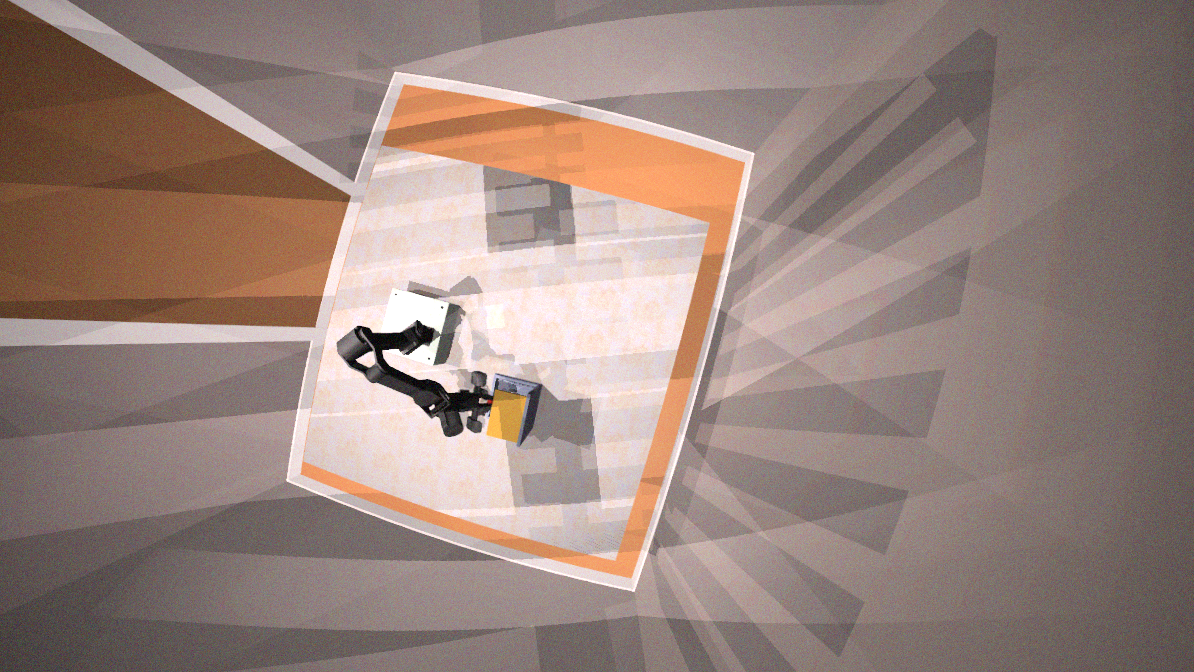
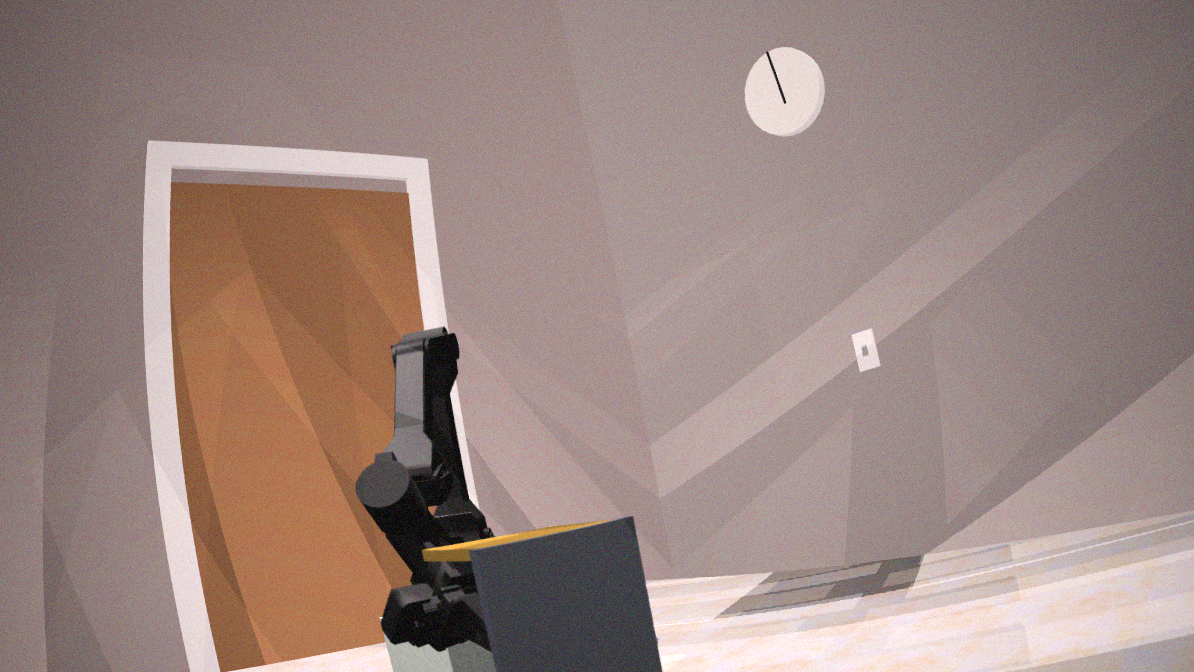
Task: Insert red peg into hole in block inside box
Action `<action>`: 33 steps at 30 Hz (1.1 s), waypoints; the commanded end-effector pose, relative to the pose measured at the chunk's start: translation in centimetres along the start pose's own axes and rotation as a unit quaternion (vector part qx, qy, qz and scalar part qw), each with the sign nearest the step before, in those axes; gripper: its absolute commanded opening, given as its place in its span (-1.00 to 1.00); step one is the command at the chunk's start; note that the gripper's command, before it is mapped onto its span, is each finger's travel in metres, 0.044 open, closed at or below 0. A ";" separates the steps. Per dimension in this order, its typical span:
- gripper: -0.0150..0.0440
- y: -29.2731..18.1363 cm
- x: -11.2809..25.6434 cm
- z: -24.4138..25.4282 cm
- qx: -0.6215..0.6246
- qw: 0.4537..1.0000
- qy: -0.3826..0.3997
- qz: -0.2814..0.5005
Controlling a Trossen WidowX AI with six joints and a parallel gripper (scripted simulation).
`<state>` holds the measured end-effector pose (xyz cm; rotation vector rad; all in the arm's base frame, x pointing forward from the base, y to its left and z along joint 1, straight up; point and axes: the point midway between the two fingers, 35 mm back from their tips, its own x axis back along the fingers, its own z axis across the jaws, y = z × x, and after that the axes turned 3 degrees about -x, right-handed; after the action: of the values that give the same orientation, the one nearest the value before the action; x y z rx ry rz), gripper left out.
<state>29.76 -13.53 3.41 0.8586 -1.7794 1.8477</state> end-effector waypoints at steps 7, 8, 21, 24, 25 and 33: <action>-0.49 -1.4 -1.5 0.3 -0.003 1.000 0.001 -0.001; -0.49 -1.4 -1.5 0.2 -0.003 1.000 0.001 0.000; -0.49 -2.1 -2.2 0.2 -0.003 1.000 0.001 0.000; -0.49 -2.3 -2.4 0.1 -0.003 1.000 0.001 0.000; -0.49 -2.3 -2.5 0.1 -0.003 1.000 0.001 0.000; -0.49 -2.8 -2.9 0.2 -0.003 1.000 0.001 0.001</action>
<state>33.54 -13.10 3.56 0.8547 -1.7831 1.8483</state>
